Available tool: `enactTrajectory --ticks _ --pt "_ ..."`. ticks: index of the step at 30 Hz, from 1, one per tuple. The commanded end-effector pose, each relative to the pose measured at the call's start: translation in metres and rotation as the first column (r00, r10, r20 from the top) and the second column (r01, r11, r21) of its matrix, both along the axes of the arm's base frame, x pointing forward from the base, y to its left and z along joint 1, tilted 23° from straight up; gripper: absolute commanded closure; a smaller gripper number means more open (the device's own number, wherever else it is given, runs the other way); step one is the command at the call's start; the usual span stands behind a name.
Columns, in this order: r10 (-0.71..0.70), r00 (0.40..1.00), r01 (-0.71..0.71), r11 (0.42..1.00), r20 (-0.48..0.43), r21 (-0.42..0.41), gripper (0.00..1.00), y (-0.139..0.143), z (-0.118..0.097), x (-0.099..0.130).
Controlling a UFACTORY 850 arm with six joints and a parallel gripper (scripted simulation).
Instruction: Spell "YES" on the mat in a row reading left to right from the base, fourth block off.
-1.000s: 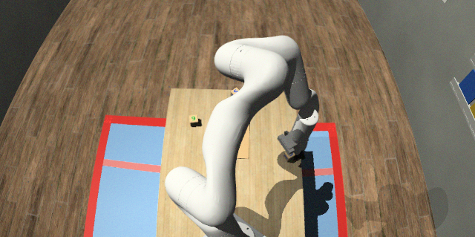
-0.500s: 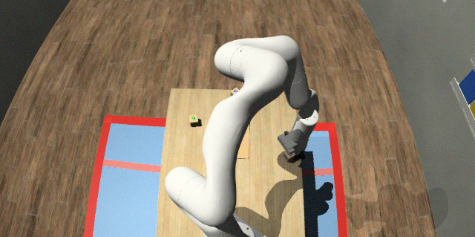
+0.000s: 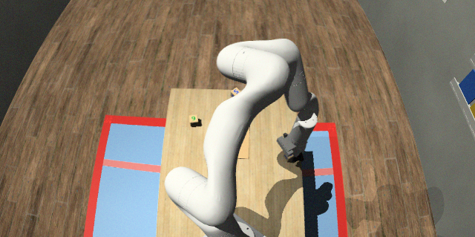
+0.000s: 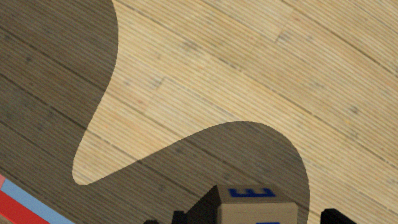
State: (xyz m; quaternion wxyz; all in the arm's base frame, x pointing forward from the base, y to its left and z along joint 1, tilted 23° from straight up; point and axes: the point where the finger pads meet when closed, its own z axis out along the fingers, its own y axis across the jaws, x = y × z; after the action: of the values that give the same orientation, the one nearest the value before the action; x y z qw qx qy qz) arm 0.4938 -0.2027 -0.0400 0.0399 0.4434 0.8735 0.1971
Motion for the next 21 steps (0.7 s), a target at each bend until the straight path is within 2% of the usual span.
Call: enactTrajectory --ticks 1,11,21 --pt "-0.001 1.0 0.001 1.0 0.003 -0.001 0.16 0.003 -0.011 0.004" --pt "-0.001 1.0 0.001 1.0 0.003 -0.001 0.16 0.008 -0.024 0.008" --pt "-0.001 1.0 0.001 1.0 0.003 -0.001 0.16 0.008 -0.025 0.008"
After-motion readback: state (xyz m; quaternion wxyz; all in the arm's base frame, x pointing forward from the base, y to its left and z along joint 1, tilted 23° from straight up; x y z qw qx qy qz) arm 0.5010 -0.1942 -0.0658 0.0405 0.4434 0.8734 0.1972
